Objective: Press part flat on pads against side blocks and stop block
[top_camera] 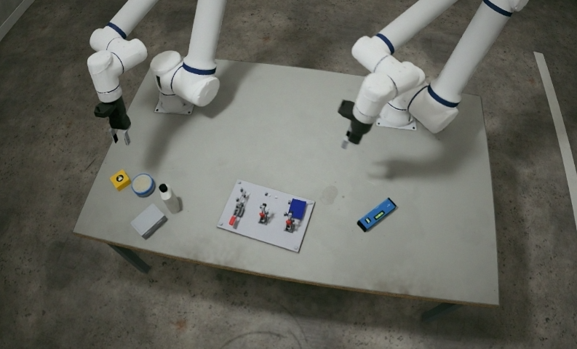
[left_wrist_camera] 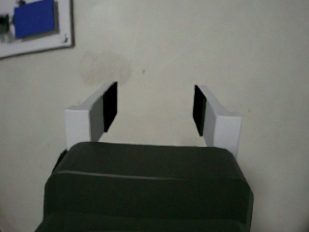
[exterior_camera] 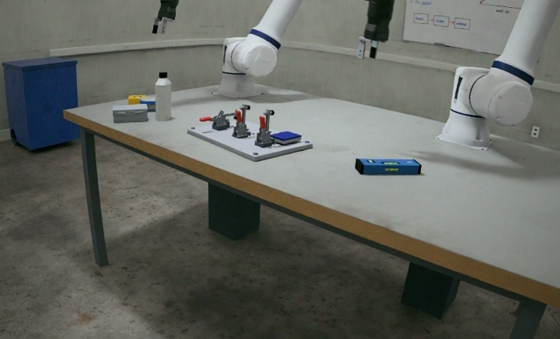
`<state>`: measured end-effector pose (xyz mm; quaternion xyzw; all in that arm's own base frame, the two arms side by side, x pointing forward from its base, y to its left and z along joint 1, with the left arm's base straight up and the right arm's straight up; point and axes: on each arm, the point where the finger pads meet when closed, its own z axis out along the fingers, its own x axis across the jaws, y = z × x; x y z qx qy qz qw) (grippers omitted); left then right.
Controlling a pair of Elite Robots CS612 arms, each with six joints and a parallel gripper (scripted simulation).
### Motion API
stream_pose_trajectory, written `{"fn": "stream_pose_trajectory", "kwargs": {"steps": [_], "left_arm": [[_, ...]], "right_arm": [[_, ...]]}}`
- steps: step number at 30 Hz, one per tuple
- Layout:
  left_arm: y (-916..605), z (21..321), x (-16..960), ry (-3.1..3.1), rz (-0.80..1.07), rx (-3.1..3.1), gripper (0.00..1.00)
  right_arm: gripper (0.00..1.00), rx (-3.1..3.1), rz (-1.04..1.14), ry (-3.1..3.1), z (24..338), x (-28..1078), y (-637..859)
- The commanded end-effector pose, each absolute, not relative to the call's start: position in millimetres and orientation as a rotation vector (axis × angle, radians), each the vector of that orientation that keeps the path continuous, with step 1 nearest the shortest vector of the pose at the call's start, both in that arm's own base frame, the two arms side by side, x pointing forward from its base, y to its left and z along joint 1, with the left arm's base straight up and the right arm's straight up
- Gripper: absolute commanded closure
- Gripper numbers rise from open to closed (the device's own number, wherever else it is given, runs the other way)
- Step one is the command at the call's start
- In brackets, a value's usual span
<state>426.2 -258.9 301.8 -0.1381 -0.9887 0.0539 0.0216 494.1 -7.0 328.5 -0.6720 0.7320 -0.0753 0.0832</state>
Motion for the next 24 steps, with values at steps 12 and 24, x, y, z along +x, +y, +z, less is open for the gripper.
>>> {"fn": "stream_pose_trajectory", "kwargs": {"steps": [12, 24], "left_arm": [[-87, 283, 515, -3.115, 0.157, -0.368, 0.00], [49, 268, 530, -3.143, 0.128, -0.319, 0.00]], "right_arm": [[0.00, -2.006, -0.227, 2.185, 329, 495, -7], [0.00, -2.006, -0.227, 2.185, 329, 495, -7]]}}
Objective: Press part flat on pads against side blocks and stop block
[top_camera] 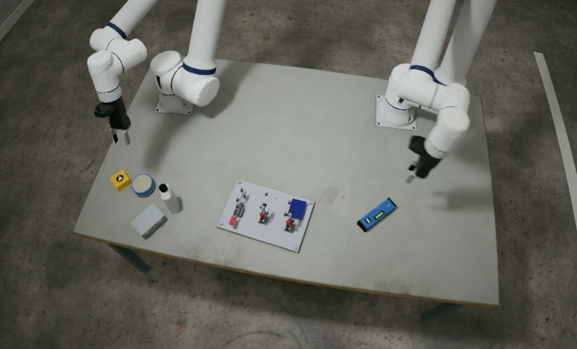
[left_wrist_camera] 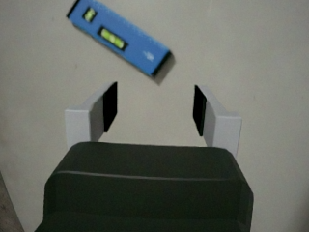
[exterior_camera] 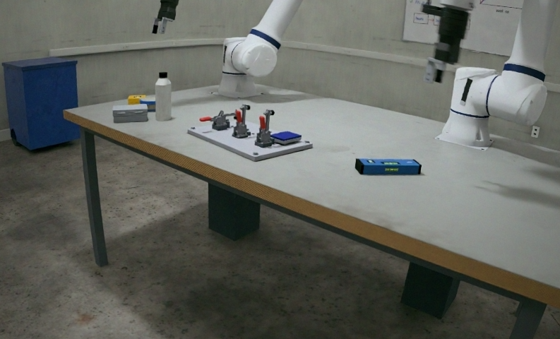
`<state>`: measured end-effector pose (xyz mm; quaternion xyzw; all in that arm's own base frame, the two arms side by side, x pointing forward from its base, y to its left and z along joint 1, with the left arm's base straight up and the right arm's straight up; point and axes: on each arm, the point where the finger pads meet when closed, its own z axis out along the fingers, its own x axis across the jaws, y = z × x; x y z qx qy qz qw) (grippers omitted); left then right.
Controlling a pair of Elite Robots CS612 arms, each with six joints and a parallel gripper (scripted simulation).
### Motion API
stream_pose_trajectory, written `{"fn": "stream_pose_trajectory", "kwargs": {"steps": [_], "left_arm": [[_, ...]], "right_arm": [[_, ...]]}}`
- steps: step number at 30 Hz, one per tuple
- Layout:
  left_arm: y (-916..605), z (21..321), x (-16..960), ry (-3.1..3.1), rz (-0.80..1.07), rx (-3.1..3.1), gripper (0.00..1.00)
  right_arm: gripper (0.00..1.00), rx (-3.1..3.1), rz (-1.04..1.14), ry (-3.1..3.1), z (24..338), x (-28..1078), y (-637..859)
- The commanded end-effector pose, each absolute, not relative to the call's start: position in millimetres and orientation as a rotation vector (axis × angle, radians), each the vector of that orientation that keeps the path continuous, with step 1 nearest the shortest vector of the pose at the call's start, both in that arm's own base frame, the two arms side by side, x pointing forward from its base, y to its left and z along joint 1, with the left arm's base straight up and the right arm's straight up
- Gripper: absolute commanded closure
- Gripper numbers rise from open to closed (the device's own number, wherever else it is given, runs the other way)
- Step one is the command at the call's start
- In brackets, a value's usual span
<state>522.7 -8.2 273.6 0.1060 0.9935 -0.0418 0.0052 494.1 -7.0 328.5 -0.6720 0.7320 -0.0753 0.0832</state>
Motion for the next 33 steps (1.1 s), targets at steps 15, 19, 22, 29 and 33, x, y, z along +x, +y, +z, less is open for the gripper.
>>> {"fn": "stream_pose_trajectory", "kwargs": {"steps": [15, 19, 22, 29, 33], "left_arm": [[220, 250, 502, 3.097, -0.088, 0.259, 0.00], [265, 244, 482, 3.098, -0.074, 0.238, 0.00], [297, 240, 467, 3.098, -0.067, 0.227, 0.00], [365, 231, 428, 3.100, -0.054, 0.207, 0.00], [402, 226, 397, 3.103, -0.042, 0.188, 0.00]], "right_arm": [[0.00, -2.006, -0.227, 2.185, 329, 495, -7], [0.00, -2.006, -0.227, 2.185, 329, 495, -7], [0.00, -2.006, -0.227, 2.185, 329, 495, -7], [0.00, -2.006, -0.227, 2.185, 329, 495, -7], [0.00, -2.006, -0.227, 2.185, 329, 495, -7]]}}
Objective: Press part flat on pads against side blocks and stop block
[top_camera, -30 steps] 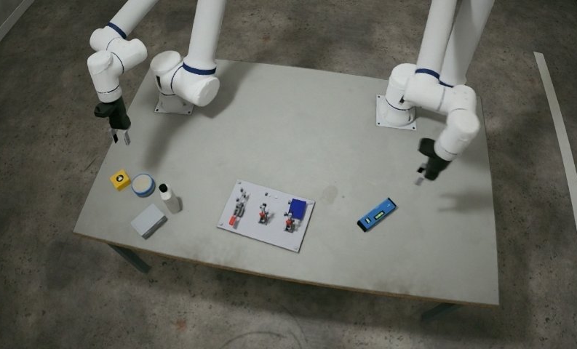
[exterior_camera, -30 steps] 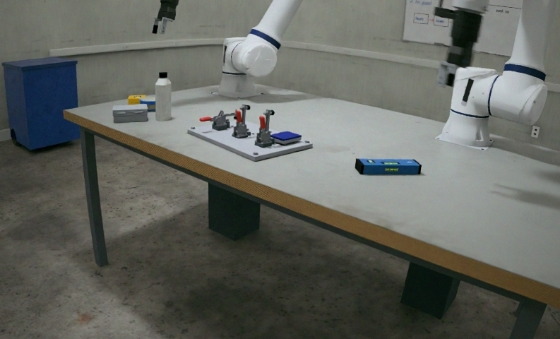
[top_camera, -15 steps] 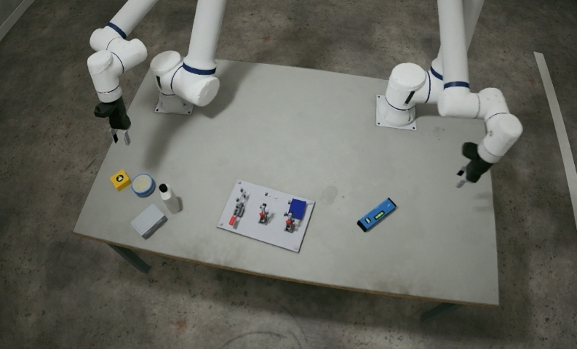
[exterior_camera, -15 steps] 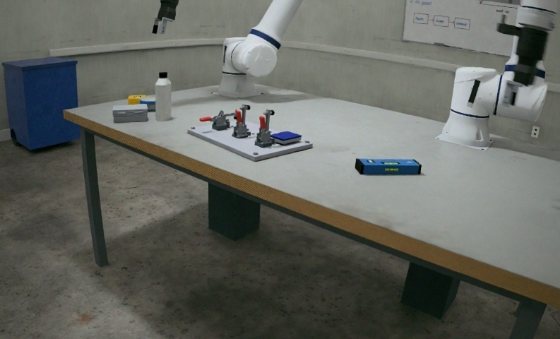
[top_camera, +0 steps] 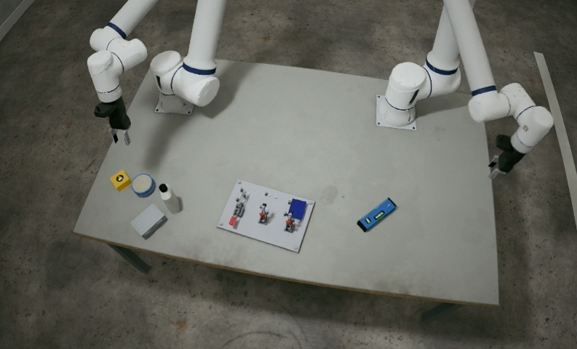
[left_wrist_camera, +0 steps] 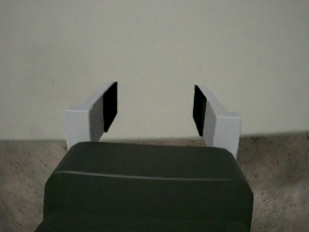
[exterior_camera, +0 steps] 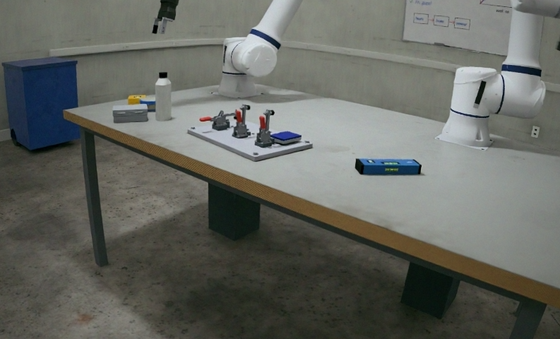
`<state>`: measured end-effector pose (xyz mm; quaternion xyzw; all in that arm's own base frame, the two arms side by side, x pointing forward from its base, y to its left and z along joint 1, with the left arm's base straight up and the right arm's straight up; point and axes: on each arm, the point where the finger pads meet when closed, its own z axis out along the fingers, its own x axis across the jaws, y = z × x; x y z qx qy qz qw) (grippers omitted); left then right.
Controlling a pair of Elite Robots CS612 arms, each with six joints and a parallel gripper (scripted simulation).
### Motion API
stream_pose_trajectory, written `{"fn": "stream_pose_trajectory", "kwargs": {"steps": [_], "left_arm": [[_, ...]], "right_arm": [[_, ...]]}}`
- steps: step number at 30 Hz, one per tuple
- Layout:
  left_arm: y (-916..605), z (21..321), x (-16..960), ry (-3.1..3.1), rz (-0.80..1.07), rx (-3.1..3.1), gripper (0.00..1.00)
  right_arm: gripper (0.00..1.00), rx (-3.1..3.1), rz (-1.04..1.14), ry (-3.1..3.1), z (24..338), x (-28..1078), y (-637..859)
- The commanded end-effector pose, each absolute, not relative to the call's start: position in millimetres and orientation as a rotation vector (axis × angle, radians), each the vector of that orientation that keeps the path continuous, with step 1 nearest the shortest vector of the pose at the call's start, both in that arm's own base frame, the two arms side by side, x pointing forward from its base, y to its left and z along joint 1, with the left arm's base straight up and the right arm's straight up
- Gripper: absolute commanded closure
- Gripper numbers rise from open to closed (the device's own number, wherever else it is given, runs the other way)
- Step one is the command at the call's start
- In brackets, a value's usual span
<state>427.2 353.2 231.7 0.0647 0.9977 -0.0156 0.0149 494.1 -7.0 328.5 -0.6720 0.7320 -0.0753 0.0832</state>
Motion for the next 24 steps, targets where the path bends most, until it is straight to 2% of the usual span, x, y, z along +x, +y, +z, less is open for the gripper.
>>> {"fn": "stream_pose_trajectory", "kwargs": {"steps": [1, 11, 24], "left_arm": [[411, 225, 389, 3.104, -0.040, 0.184, 0.00], [477, 214, 318, 3.111, -0.024, 0.154, 0.00], [563, 195, 178, 3.125, -0.007, 0.109, 0.00]], "right_arm": [[0.00, -2.006, -0.227, 2.185, 329, 495, -7], [0.00, -2.006, -0.227, 2.185, 329, 495, -7], [0.00, -2.006, -0.227, 2.185, 329, 495, -7]]}}
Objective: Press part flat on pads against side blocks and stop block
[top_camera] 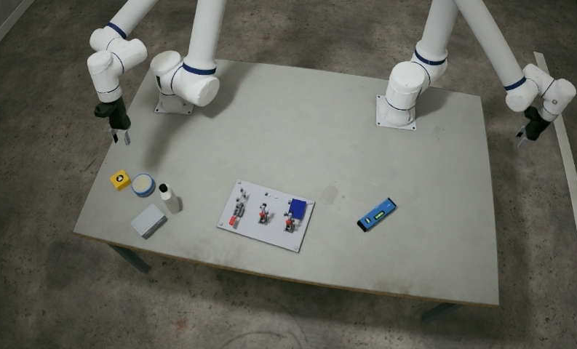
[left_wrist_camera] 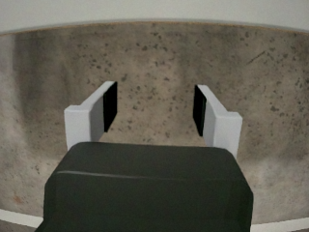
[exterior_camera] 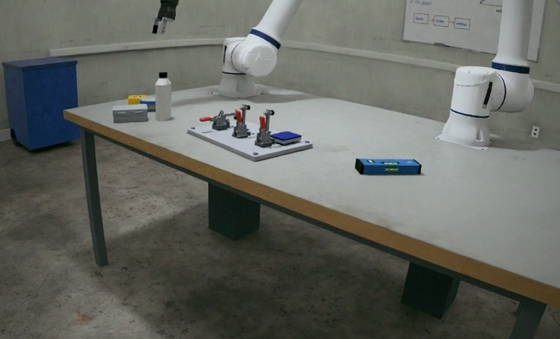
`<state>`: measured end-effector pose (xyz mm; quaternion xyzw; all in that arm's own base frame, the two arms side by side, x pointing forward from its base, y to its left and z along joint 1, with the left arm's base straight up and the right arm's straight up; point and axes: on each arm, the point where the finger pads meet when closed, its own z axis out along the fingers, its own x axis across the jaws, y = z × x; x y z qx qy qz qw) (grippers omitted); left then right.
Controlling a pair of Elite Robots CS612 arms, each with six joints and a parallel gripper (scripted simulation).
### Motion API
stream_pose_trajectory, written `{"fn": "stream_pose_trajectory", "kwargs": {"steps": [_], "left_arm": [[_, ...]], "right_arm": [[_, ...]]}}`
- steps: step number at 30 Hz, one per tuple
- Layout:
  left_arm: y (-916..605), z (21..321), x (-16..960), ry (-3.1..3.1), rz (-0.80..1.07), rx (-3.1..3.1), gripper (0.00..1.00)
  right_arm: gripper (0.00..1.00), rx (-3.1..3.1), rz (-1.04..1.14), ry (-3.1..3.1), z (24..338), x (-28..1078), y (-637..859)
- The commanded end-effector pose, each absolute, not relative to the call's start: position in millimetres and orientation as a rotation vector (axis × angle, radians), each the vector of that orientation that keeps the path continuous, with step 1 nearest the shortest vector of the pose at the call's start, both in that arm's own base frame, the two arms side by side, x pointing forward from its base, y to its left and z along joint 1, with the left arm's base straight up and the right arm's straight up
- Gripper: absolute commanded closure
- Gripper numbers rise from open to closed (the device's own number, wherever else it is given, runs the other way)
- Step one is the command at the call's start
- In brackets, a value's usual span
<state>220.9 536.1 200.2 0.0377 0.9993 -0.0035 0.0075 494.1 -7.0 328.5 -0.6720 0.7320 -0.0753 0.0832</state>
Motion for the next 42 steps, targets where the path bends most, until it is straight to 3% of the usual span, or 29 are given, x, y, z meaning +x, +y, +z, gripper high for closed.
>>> {"fn": "stream_pose_trajectory", "kwargs": {"steps": [1, 19, 42], "left_arm": [[566, 194, 169, 3.126, -0.007, 0.106, 0.00], [597, 182, 65, 3.137, -0.001, 0.073, 0.00], [603, 177, 24, 3.141, 0.000, 0.061, 0.00]], "right_arm": [[0.00, -2.006, -0.227, 2.185, 329, 495, -7], [0.00, -2.006, -0.227, 2.185, 329, 495, -7], [0.00, -2.006, -0.227, 2.185, 329, 495, -7]]}}
